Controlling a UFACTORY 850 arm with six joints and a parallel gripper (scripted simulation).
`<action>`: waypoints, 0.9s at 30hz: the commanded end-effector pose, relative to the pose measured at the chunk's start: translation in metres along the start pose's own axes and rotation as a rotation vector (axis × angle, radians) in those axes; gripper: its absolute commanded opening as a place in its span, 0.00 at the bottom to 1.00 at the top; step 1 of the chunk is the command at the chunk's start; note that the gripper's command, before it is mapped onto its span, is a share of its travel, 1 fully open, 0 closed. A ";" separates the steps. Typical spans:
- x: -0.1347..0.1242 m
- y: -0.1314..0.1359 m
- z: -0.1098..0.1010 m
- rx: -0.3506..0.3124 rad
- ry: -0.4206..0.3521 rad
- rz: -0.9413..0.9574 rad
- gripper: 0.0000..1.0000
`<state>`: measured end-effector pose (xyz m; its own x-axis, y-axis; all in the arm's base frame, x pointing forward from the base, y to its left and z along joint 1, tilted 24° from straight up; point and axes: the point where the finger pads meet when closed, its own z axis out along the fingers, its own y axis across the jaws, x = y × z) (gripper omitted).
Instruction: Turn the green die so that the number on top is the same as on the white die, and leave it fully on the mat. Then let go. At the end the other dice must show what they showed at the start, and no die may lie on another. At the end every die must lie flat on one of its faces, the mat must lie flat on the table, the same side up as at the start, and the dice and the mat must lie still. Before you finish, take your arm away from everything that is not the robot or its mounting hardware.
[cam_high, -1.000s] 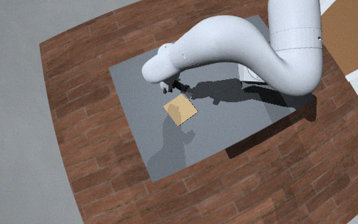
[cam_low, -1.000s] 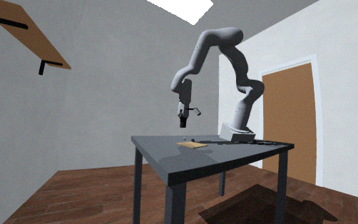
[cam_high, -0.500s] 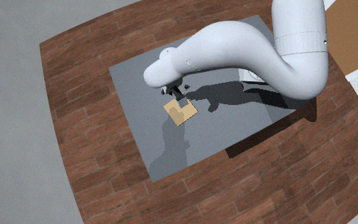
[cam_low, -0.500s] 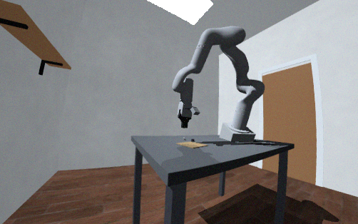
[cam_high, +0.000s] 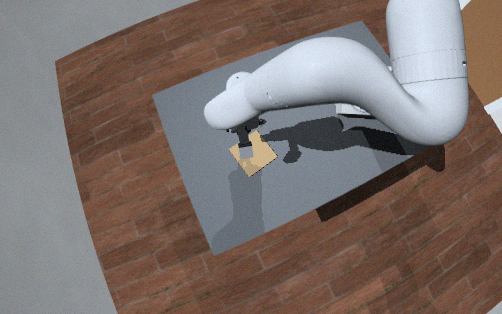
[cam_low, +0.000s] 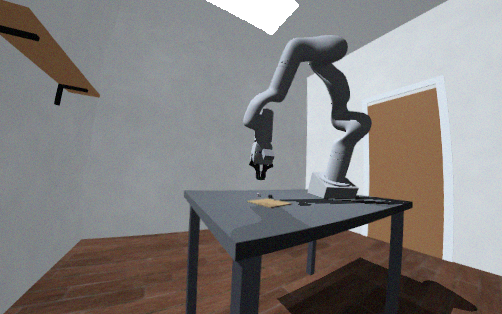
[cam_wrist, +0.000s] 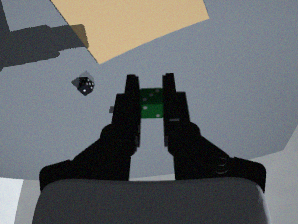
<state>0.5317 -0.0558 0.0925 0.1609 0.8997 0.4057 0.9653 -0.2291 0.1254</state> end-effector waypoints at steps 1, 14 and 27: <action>0.007 -0.001 0.000 0.022 -0.011 0.172 0.11; 0.023 -0.004 0.000 0.020 -0.015 0.519 0.11; 0.039 -0.008 0.001 0.017 -0.018 0.890 0.11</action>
<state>0.5299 -0.0239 0.1036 0.7729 0.5040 0.3855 0.5996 -0.7790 -0.1837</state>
